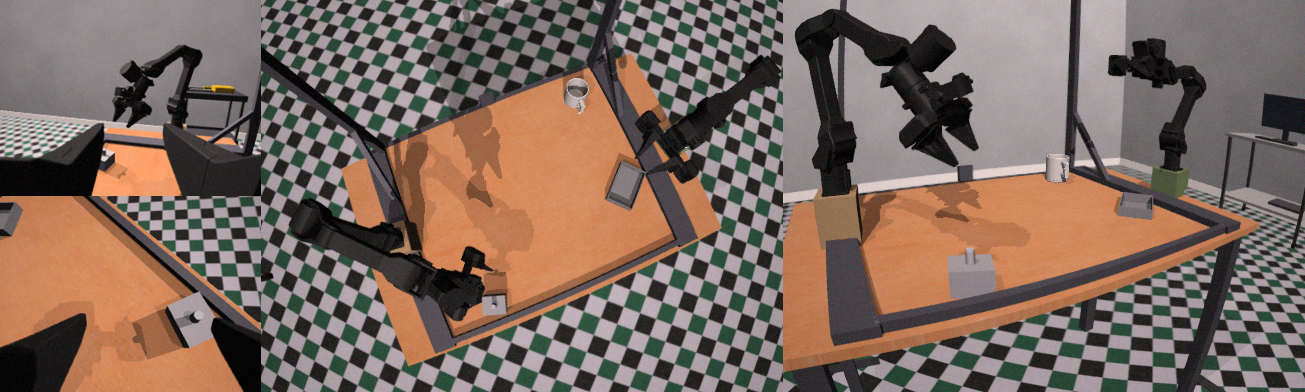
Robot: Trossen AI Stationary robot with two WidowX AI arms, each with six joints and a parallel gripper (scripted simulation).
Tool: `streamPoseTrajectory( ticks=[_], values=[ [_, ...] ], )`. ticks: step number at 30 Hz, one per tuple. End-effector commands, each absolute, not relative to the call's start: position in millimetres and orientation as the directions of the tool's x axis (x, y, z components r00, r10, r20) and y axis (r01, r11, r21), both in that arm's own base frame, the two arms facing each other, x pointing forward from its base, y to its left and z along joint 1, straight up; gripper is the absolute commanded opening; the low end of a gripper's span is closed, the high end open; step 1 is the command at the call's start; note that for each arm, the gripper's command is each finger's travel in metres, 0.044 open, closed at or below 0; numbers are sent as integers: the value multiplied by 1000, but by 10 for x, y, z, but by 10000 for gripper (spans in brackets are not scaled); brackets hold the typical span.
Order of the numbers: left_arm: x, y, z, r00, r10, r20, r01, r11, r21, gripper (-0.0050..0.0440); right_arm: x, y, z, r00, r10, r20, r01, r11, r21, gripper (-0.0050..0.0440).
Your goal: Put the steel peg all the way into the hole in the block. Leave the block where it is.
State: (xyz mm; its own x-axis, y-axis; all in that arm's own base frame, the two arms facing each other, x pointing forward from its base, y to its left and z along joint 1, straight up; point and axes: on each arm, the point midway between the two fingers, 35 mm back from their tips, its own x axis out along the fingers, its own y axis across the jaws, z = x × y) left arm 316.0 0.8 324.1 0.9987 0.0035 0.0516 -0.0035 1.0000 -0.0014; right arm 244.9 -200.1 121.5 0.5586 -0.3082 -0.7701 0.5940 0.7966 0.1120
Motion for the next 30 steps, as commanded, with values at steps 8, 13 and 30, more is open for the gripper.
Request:
streamPoseTrajectory(
  ticks=[8,13,30],
  values=[
    [3142,0,3306,998,0,69,0,1000,0,200,2669,-1173,2069,839,-271,-473,374,917,137,440],
    [3142,0,3306,998,0,69,0,1000,0,200,2830,-709,2533,945,-185,-269,222,969,113,440],
    [3142,0,3306,998,0,69,0,1000,0,200,3155,-12,3311,998,-3,61,3,1000,0,440]
  ],
)
